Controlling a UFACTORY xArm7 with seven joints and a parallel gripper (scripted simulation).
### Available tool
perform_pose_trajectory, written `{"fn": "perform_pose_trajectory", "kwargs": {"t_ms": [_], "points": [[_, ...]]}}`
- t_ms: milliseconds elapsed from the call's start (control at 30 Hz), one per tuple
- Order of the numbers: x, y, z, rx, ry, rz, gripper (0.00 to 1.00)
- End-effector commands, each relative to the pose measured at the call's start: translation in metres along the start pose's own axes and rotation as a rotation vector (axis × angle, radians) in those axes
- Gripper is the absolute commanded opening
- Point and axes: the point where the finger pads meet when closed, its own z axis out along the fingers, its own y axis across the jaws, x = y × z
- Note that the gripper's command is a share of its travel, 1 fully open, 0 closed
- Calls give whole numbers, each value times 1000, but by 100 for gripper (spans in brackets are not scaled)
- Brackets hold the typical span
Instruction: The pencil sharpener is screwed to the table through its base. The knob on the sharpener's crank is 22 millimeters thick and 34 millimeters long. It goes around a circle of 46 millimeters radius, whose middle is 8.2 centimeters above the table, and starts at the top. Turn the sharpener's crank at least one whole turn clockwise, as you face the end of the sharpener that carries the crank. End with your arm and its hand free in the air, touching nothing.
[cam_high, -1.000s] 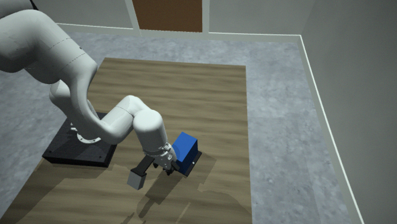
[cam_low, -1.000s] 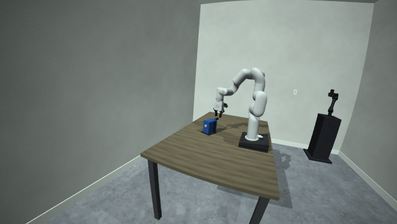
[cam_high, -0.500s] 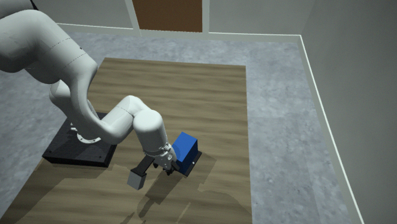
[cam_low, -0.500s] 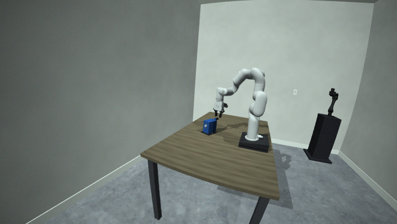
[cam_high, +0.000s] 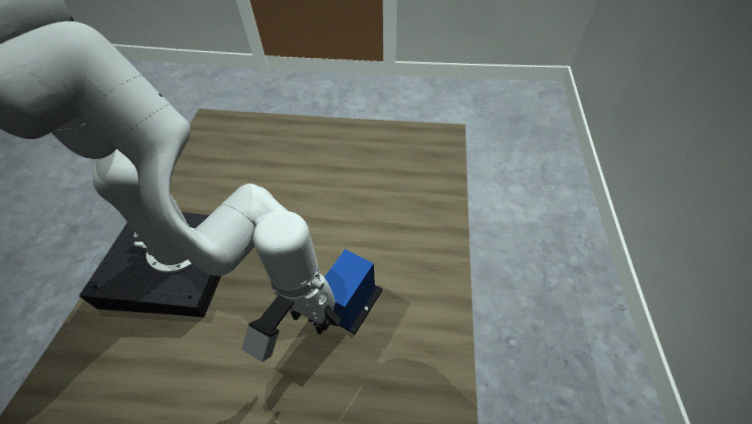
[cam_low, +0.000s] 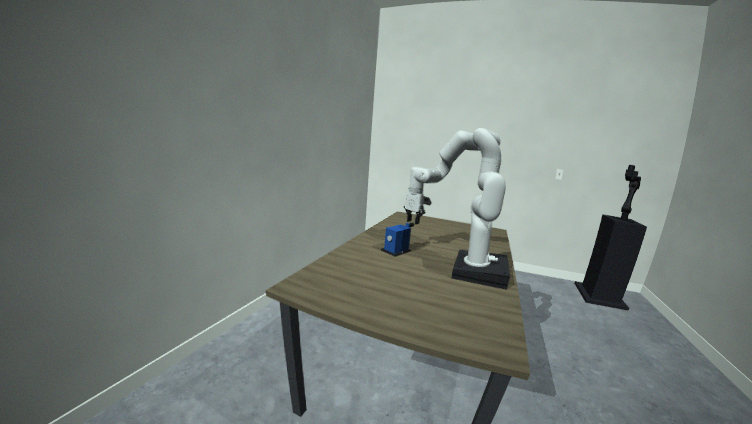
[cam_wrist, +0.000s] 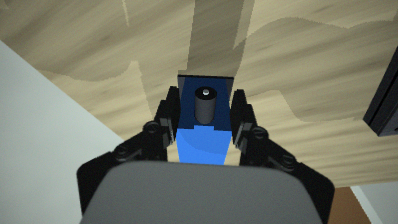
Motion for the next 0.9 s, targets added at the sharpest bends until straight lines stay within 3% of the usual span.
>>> {"fn": "perform_pose_trajectory", "kwargs": {"t_ms": [0,867], "points": [[0,-1,5,4,-1,0,54],[0,-2,27,4,-1,0,54]]}}
